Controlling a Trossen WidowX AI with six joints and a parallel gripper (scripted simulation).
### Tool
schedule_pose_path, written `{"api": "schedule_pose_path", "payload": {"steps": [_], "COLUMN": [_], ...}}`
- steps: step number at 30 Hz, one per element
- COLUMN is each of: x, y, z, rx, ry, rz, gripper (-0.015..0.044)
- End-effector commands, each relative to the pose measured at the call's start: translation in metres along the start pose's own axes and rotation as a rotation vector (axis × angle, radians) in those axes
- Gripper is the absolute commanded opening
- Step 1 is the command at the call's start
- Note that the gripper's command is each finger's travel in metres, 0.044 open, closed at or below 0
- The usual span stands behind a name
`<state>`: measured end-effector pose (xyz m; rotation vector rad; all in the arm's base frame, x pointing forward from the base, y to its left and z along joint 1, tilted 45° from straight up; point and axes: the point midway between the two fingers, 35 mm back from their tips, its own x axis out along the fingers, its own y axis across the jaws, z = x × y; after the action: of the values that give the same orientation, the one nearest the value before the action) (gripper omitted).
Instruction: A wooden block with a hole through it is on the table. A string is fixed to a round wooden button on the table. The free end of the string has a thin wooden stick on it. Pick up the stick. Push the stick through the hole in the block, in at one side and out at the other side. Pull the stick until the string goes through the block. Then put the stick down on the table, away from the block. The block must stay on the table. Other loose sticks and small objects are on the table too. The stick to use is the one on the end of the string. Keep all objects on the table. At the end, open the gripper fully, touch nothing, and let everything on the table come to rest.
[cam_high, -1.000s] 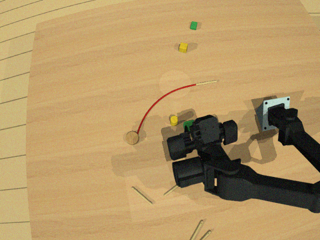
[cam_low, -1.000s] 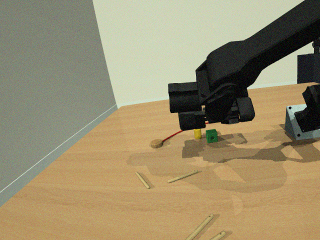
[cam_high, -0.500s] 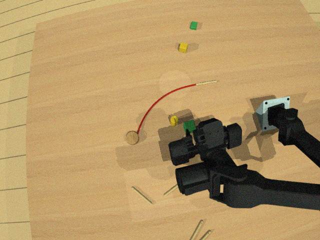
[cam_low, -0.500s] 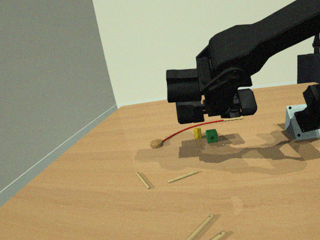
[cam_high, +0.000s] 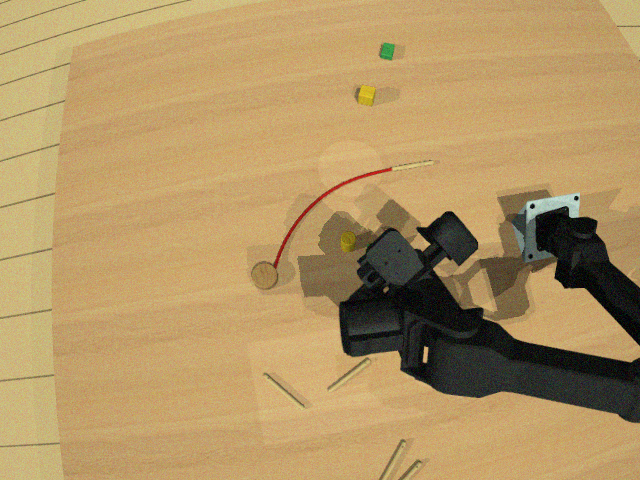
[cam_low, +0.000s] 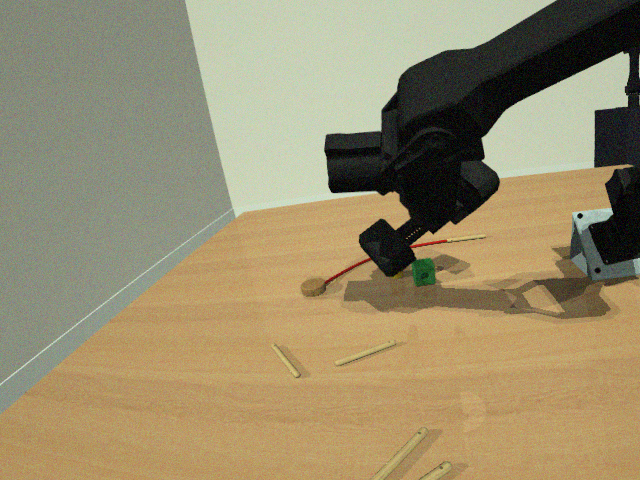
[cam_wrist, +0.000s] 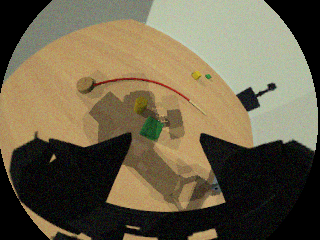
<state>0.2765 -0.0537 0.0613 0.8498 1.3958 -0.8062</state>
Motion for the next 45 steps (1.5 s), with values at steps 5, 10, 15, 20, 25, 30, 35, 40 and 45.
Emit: {"api": "schedule_pose_path", "payload": {"steps": [5, 10, 15, 20, 25, 30, 35, 40, 45], "x": [0.017, 0.020, 0.023, 0.026, 0.027, 0.029, 0.030, 0.031, 0.031], "y": [-0.002, -0.003, -0.004, -0.004, -0.005, -0.005, -0.006, -0.007, -0.007], "z": [0.008, 0.010, 0.013, 0.016, 0.019, 0.023, 0.027, 0.031, 0.032], "rx": [-0.885, -1.093, -1.306, -1.507, -1.708, -1.895, -2.082, -2.269, -2.319], "ry": [0.210, 0.235, 0.228, 0.200, 0.141, 0.052, -0.067, -0.215, -0.256], "rz": [0.192, 0.290, 0.390, 0.507, 0.617, 0.733, 0.832, 0.914, 0.929], "gripper": [0.0440, 0.0440, 0.0440, 0.0440, 0.0440, 0.0440, 0.0440, 0.0440, 0.0440]}}
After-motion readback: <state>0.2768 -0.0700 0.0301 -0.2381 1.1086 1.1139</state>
